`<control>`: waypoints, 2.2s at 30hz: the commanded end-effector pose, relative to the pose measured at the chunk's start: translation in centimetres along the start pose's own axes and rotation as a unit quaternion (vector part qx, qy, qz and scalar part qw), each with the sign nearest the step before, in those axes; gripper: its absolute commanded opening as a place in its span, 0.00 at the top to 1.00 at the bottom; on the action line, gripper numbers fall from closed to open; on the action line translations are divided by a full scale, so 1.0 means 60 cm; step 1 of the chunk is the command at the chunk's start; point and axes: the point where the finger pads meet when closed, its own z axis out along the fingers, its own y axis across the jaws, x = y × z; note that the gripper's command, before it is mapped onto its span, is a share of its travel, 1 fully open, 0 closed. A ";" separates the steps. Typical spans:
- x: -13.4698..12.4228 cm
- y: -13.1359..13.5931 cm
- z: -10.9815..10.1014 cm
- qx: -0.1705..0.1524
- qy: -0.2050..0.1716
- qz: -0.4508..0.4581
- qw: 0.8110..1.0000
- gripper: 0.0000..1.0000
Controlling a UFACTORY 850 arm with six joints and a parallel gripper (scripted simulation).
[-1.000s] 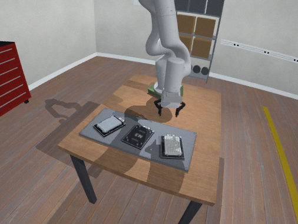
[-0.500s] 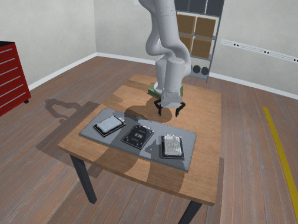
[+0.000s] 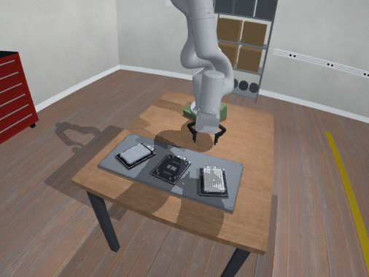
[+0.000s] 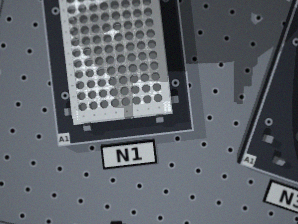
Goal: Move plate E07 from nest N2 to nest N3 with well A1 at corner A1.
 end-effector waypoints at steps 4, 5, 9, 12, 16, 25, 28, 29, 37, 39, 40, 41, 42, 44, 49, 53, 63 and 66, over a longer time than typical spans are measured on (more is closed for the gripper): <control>0.004 0.049 -0.001 0.000 0.002 0.097 0.995 0.00; 0.005 0.057 -0.001 0.000 0.002 0.114 0.993 0.00; 0.007 0.090 -0.001 0.000 0.002 0.180 0.984 0.00; 0.009 0.115 -0.001 0.000 0.002 0.229 0.973 0.00; 0.011 0.149 -0.001 0.000 0.002 0.293 0.956 0.00; 0.014 0.207 -0.001 0.000 0.002 0.309 0.951 0.00; 0.016 0.232 -0.001 0.000 0.002 0.309 0.951 0.00; 0.016 0.240 -0.001 0.000 0.002 0.309 0.951 0.00; 0.020 0.290 -0.001 0.000 0.002 0.309 0.951 0.00; 0.021 0.307 -0.001 0.000 0.002 0.309 0.951 0.00; 0.021 0.315 -0.001 0.000 0.002 0.309 0.951 0.00; 0.022 0.323 -0.001 0.000 0.002 0.309 0.951 0.00; 0.022 0.332 -0.001 0.000 0.002 0.309 0.951 0.00; 0.023 0.348 -0.001 0.000 0.002 0.309 0.951 0.00; 0.026 0.390 -0.001 0.000 0.002 0.309 0.951 0.00; 0.027 0.415 -0.001 0.000 0.002 0.309 0.951 0.00; 0.032 0.490 -0.002 0.000 0.002 0.309 0.951 0.00; 0.033 0.515 -0.002 0.000 0.002 0.309 0.951 0.00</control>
